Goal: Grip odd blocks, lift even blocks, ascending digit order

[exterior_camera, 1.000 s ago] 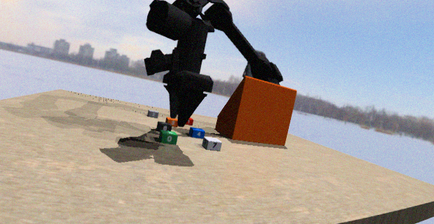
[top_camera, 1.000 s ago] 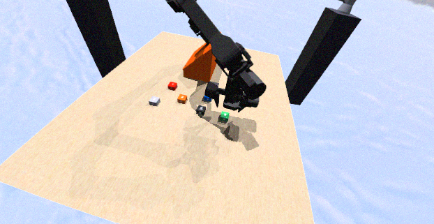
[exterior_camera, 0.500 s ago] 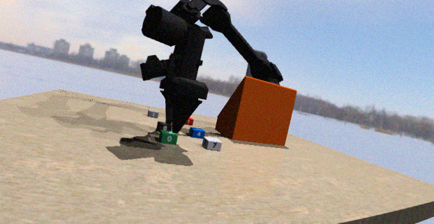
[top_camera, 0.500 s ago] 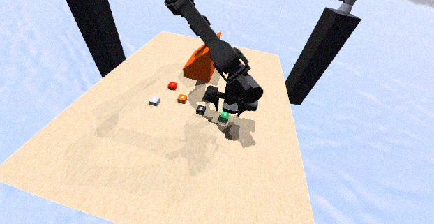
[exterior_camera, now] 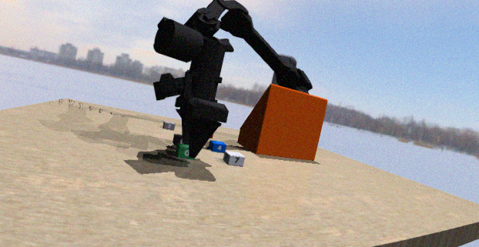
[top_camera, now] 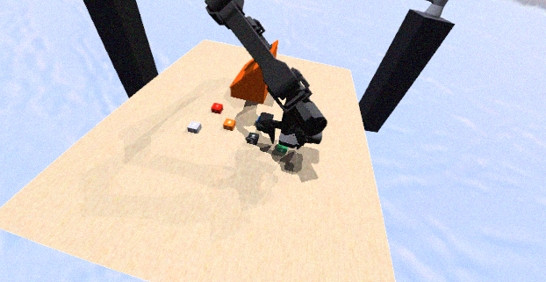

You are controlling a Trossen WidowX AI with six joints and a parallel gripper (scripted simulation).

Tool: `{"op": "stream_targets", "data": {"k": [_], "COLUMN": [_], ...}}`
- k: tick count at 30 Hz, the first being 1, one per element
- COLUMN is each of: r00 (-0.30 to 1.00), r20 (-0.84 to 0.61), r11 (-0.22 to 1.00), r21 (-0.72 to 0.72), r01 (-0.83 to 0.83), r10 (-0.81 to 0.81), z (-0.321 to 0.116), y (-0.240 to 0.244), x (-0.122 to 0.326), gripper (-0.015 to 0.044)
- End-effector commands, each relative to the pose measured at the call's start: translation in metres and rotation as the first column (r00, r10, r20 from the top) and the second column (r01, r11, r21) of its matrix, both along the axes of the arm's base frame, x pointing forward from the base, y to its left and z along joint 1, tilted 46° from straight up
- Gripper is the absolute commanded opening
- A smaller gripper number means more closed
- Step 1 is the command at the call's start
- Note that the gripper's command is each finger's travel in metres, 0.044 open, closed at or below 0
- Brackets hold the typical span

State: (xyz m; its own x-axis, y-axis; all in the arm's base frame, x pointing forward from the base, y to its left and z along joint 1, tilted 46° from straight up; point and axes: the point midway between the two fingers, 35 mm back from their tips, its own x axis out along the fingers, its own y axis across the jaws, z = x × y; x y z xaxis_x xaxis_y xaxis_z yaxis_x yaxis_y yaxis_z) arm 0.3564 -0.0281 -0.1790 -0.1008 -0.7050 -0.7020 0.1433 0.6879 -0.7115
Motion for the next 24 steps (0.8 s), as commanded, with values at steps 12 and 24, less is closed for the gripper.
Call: {"op": "stream_targets", "data": {"k": [12, 24], "r00": [1.0, 1.0], "r20": [-0.008, -0.003], "r11": [1.0, 1.0], "r21": [-0.004, -0.003], "r01": [-0.002, -0.001], "r10": [0.002, 0.001], "z": [-0.002, -0.0023], "y": [-0.0021, -0.0015], "x": [-0.0023, -0.0021], "gripper": [0.012, 0.012]}}
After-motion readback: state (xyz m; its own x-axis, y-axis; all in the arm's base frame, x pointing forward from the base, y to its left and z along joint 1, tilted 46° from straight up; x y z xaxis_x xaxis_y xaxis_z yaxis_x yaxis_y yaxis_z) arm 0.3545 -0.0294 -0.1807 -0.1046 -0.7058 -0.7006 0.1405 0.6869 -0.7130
